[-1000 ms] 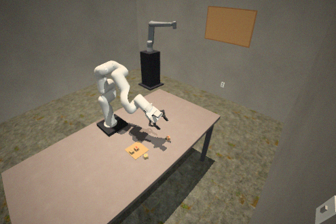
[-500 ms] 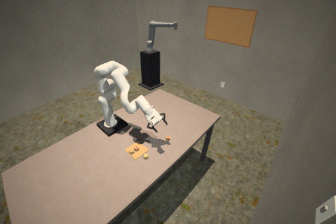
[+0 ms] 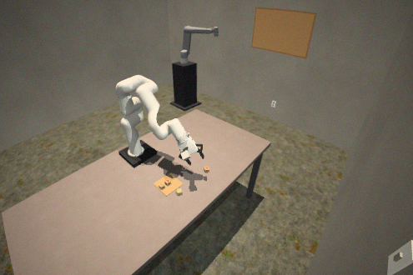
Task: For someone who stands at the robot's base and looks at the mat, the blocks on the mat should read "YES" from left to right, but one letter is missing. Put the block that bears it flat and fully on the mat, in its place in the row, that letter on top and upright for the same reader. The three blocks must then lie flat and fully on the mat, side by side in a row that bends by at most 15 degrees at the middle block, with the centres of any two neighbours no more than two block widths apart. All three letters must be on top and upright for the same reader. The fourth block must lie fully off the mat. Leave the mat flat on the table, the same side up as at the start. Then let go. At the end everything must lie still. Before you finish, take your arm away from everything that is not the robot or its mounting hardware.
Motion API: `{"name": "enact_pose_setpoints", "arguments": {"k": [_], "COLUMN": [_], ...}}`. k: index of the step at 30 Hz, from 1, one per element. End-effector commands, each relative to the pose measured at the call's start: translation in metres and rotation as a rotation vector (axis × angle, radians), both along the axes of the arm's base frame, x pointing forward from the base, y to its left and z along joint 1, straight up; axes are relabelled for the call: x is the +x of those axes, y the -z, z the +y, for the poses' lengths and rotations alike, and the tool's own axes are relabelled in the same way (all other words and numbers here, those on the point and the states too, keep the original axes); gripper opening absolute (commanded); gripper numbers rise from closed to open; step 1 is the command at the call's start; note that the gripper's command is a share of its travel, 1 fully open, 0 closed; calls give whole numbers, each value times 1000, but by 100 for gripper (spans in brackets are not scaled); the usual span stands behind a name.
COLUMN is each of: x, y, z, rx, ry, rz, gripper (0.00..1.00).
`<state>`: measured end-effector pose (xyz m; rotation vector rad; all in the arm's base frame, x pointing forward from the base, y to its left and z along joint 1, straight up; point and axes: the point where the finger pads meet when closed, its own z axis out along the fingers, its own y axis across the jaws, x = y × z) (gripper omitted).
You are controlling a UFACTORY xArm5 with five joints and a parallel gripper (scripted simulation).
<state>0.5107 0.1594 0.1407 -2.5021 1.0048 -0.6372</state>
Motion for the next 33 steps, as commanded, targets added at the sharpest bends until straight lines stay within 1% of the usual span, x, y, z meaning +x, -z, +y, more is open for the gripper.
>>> {"name": "enact_pose_setpoints", "arguments": {"k": [1,11,13,14,28,30,31,33], "x": [-1,-6,-6,-8,-20,-20,-23,-25], "y": [5,15,15,17,27,27,28,29], "z": [-7,-20,-20,-24,-43,-43,-47,-49], "rx": [43,109,109,125,188,188,199,204], "ry": [110,310,310,370,656,656,720,754], "rz": [71,188,188,220,360,360,388,402], "gripper": [100,100,100,100,100,100,100,100]}}
